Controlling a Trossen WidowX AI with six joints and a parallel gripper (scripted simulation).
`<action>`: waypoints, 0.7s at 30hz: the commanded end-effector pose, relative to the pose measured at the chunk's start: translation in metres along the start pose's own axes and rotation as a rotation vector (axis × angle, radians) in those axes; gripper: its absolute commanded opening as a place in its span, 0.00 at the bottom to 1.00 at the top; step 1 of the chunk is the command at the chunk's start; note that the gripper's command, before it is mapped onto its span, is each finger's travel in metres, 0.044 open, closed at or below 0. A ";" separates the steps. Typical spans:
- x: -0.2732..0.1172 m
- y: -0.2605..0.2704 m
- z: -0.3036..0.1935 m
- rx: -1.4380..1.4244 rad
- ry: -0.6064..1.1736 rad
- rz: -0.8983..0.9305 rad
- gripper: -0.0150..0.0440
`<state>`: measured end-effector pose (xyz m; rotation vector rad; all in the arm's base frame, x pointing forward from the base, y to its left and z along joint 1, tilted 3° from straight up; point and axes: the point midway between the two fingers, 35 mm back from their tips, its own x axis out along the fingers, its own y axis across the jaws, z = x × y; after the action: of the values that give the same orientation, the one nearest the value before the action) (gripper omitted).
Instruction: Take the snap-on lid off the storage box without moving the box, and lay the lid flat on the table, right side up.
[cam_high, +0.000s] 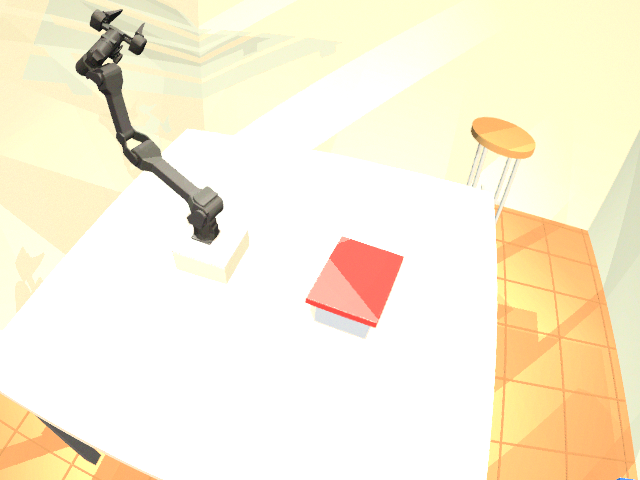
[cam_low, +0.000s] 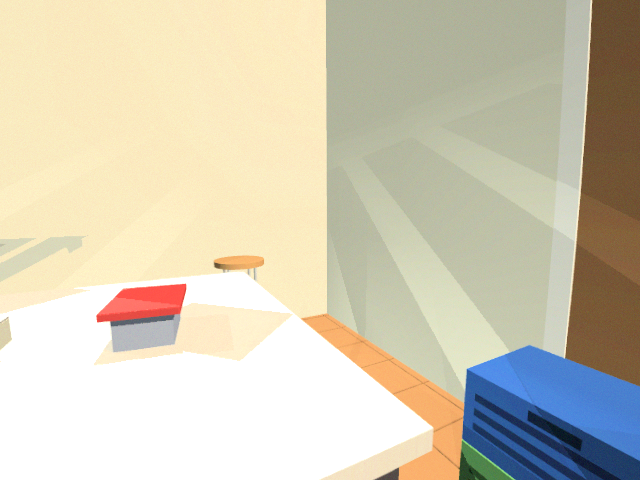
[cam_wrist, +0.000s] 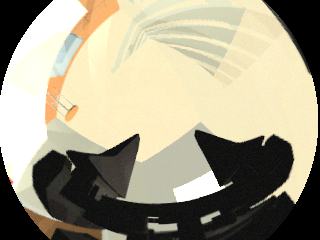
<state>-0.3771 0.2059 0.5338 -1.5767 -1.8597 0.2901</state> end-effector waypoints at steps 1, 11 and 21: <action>0.000 0.000 -0.003 0.013 0.004 -0.002 0.89; -0.011 0.029 -0.126 0.566 0.181 -0.121 0.65; -0.040 0.100 -0.240 1.048 0.402 -0.258 0.65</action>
<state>-0.1930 0.1453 0.6360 -0.7487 -1.3278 0.6176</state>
